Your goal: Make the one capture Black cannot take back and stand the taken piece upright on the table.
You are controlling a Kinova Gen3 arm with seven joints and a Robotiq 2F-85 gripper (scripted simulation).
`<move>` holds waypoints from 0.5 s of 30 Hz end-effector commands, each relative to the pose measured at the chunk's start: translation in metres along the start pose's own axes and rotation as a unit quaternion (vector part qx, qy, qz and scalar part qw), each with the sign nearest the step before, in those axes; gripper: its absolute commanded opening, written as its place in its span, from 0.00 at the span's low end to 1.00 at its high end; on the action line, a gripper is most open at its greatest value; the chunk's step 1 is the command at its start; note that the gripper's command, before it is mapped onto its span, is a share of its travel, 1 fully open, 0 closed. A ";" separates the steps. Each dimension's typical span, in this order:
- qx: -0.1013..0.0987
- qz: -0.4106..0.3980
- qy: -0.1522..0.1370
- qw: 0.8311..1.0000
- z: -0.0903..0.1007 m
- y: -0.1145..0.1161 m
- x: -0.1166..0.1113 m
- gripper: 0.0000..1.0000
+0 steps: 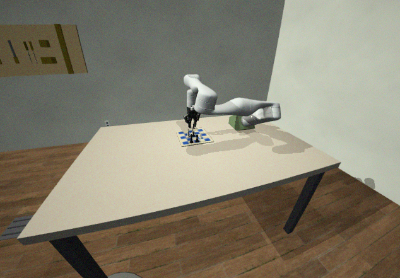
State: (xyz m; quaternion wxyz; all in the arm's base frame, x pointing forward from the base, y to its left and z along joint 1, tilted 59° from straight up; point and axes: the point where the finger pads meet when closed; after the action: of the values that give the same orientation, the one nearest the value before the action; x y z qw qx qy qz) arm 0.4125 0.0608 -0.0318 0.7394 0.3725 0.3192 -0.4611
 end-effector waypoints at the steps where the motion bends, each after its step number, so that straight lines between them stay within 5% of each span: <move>1: -0.002 0.000 0.001 1.000 -0.007 -0.001 -0.001 0.41; 15: -0.002 0.000 0.001 1.000 -0.030 -0.001 -0.001 0.41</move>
State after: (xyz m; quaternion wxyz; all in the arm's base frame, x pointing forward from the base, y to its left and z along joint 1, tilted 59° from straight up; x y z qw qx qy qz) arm 0.4087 0.0839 -0.0458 0.7392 0.3725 0.3198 -0.4611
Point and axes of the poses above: the point where the finger pads meet when closed, its own z axis back along the fingers, its own y axis across the jaws, x = y × z, and after that the axes turned 10 degrees about -z, right-handed
